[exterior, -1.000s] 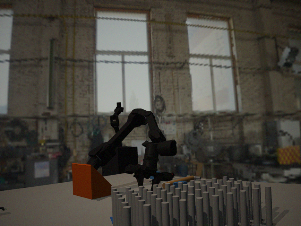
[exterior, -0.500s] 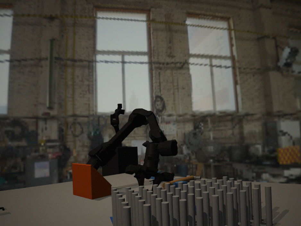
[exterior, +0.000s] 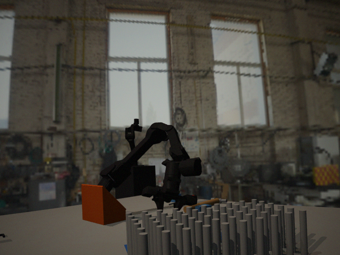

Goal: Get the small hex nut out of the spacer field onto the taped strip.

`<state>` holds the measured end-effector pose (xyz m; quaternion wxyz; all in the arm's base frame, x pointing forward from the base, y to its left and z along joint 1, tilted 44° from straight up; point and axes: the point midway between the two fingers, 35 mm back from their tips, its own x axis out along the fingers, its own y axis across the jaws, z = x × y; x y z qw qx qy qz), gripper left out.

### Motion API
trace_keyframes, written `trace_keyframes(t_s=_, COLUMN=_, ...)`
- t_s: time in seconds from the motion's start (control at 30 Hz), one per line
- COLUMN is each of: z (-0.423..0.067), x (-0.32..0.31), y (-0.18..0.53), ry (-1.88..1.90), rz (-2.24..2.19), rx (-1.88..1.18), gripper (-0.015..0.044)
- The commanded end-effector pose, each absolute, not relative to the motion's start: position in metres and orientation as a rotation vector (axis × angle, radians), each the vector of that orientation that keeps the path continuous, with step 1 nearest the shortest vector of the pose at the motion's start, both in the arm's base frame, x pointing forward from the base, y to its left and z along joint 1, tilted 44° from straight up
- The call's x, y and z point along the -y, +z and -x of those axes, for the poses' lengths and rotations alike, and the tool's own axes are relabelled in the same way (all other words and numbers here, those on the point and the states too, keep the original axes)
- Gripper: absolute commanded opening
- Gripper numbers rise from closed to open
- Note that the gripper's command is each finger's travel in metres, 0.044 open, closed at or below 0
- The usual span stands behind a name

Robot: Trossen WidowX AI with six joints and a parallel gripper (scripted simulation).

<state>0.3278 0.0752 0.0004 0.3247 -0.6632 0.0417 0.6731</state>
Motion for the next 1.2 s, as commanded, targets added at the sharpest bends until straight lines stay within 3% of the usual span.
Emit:
trace_keyframes(t_s=0.0, z=-0.332, x=-0.074, y=0.001, ry=1.759, rz=1.744, rx=-0.104, gripper=0.0000)
trace_keyframes(t_s=1.17, z=-0.352, x=-0.065, y=-0.008, ry=1.757, rz=1.745, rx=-0.104, gripper=0.0000)
